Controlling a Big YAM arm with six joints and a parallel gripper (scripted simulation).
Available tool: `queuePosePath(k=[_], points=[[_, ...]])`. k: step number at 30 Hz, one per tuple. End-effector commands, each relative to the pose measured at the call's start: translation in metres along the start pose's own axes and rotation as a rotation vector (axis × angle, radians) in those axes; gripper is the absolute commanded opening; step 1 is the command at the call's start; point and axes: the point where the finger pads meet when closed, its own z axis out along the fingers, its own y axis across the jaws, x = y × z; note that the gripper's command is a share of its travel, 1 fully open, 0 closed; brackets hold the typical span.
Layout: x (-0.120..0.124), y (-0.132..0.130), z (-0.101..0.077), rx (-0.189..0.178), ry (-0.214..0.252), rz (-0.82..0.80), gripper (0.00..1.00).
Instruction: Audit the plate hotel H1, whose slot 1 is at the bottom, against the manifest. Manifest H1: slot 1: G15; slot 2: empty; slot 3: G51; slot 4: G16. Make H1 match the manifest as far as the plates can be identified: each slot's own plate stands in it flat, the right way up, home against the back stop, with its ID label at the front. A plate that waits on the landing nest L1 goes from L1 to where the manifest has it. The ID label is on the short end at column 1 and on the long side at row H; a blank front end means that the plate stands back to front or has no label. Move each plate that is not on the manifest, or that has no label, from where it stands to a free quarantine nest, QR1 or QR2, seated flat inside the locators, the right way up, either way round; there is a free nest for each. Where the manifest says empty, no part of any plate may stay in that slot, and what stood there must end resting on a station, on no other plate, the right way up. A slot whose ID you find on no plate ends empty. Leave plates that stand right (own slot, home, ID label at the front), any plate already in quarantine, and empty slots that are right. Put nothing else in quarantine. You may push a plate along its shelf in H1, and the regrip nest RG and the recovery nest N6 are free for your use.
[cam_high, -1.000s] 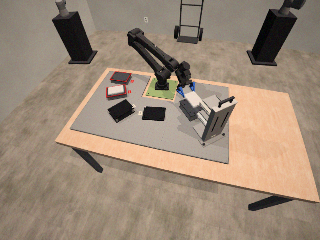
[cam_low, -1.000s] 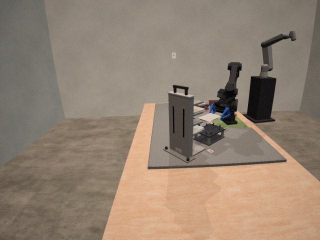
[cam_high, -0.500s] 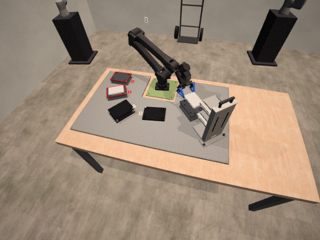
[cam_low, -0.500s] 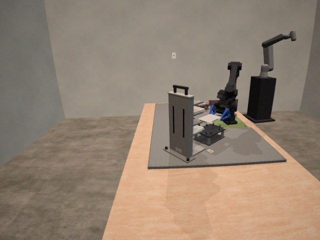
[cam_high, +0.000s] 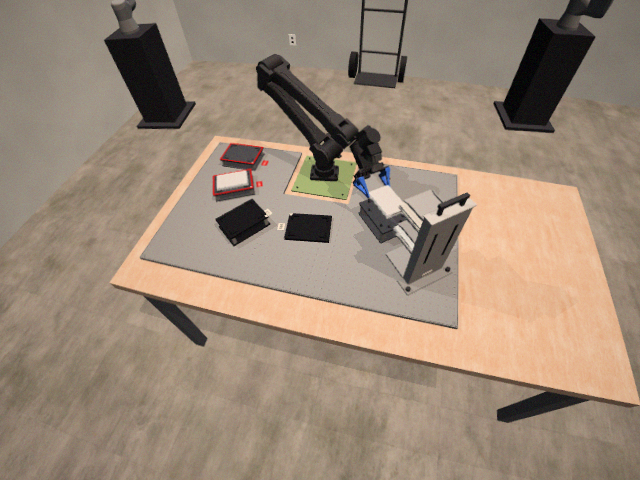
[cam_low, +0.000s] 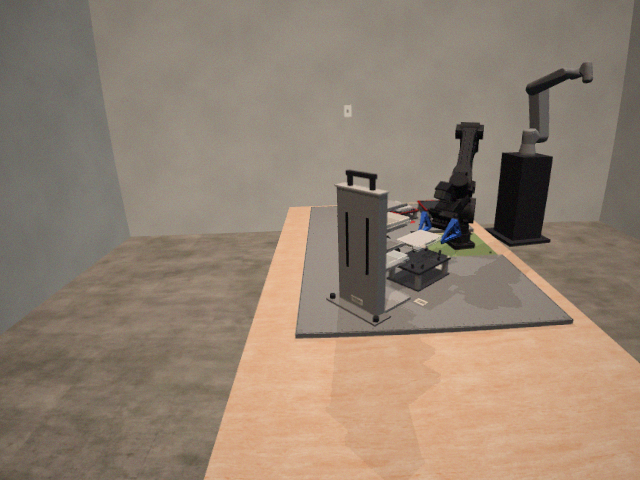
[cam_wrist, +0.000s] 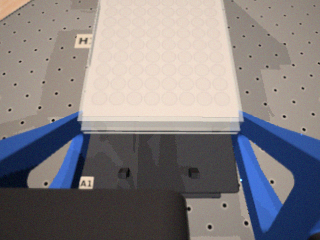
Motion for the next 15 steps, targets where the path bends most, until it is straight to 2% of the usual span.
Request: queuePosePath(k=[1,15], points=[[-0.011,0.007,0.000,-0.016,-0.033,0.017,0.86],[-0.005,0.007,0.003,-0.016,-0.032,0.016,0.86]])
